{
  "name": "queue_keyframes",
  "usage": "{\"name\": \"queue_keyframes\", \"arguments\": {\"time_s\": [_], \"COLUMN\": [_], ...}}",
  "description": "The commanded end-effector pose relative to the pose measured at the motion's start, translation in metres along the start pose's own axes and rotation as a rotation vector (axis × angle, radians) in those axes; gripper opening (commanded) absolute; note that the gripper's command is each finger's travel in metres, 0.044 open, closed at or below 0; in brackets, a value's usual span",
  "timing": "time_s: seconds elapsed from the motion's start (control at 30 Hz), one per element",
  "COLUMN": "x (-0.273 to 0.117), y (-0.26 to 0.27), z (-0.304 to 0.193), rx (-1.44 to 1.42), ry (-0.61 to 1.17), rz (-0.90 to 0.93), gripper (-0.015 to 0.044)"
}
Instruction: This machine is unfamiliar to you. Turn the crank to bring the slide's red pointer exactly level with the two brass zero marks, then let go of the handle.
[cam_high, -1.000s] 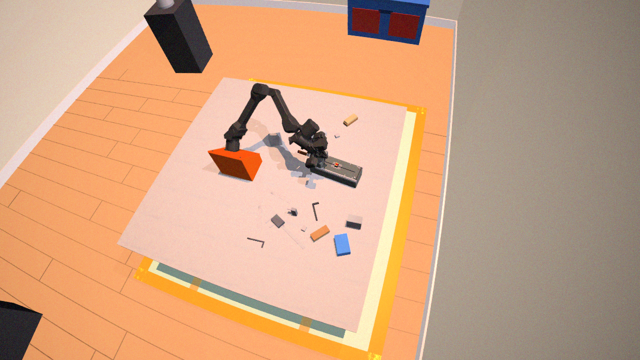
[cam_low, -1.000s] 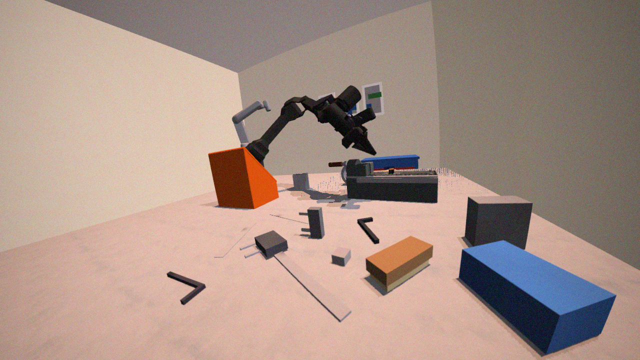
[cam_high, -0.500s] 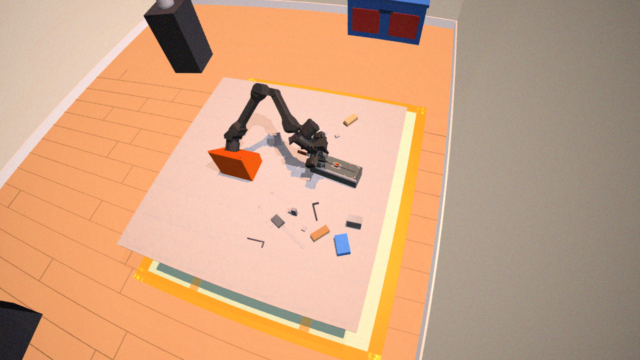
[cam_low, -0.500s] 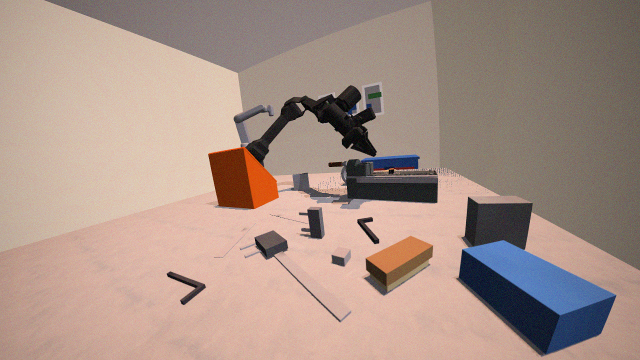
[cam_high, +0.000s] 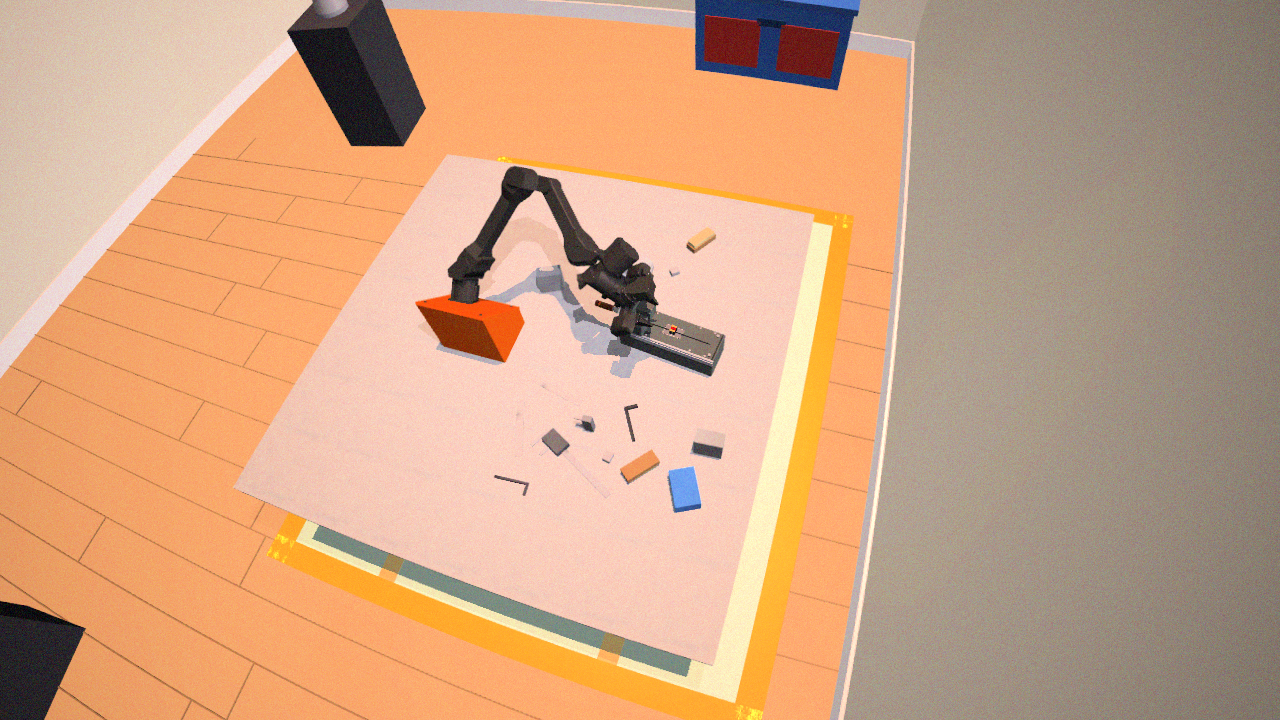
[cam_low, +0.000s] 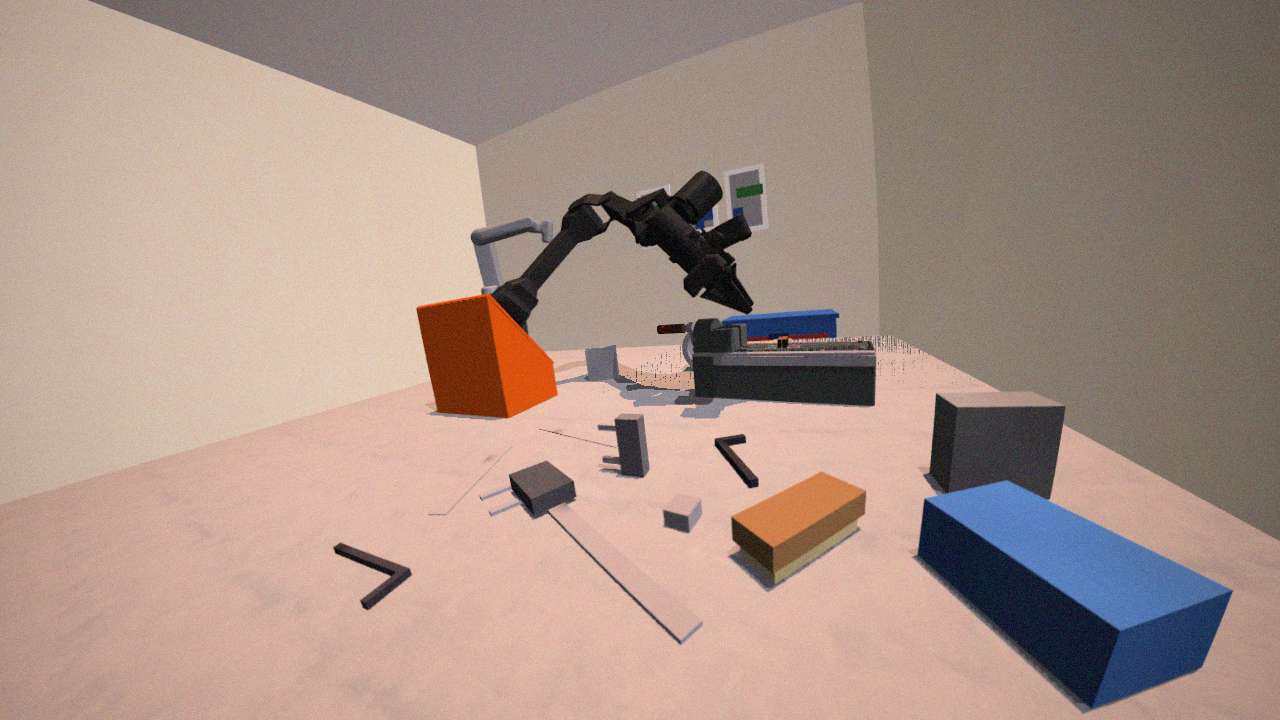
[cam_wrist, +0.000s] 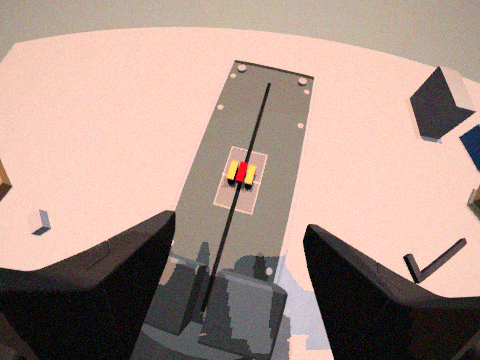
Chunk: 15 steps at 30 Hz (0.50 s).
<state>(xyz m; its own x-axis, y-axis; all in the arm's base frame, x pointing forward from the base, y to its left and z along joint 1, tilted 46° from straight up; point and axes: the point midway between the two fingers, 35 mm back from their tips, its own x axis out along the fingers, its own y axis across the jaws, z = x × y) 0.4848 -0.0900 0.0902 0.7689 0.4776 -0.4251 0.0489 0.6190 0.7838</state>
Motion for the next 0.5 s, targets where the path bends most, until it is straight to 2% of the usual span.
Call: {"name": "queue_keyframes", "arguments": {"time_s": [0.0,0.23,0.47], "x": [0.0,0.0,0.0], "y": [0.0,0.0,0.0], "z": [0.0,0.0,0.0], "rx": [0.0,0.0,0.0], "ry": [0.0,0.0,0.0], "rz": [0.0,0.0,0.0], "gripper": [0.0177,0.0,0.0]}}
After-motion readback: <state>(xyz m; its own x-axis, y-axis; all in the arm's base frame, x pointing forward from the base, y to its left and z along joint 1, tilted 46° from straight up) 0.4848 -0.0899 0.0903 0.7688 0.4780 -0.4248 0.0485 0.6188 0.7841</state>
